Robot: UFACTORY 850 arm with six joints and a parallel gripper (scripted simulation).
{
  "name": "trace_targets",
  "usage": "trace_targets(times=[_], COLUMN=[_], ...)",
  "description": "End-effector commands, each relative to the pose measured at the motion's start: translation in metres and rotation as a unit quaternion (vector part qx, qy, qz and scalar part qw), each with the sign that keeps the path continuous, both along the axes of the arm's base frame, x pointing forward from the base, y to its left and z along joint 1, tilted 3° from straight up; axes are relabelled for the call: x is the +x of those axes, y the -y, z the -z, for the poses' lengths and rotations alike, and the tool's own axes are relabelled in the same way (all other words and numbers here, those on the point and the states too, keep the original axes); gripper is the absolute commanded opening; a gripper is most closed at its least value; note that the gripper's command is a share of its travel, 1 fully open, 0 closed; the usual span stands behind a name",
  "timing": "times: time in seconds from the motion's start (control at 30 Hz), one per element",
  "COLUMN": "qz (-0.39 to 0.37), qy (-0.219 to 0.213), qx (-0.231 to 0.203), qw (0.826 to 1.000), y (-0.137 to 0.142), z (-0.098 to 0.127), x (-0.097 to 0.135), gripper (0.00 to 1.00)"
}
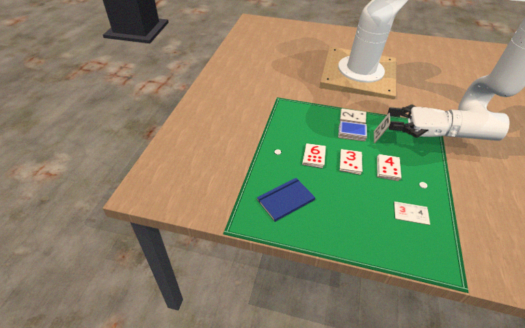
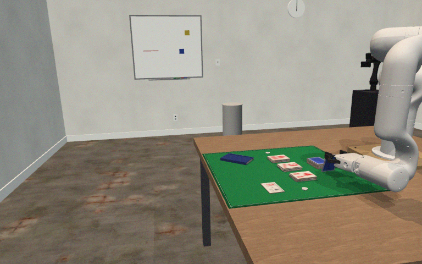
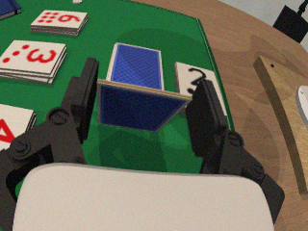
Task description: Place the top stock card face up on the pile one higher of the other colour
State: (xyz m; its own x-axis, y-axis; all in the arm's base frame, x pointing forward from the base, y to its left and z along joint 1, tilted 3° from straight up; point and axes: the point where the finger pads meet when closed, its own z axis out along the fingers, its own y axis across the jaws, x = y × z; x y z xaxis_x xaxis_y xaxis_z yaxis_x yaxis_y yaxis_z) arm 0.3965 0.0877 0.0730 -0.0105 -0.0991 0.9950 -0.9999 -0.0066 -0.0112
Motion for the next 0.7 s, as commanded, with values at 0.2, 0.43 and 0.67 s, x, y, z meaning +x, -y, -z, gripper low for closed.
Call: trace_targets(times=[0.2,0.43,0.67], qz=[0.0,0.0,0.0], qy=[0.001,0.001,0.001], qx=[0.0,0.0,0.0], qw=[1.0,1.0,1.0], y=[-0.006,-0.0083,-0.0104], z=[0.0013,0.0021,0.0029], x=[0.0003,0.0003,0.0003], gripper=[0.73,0.73,0.73])
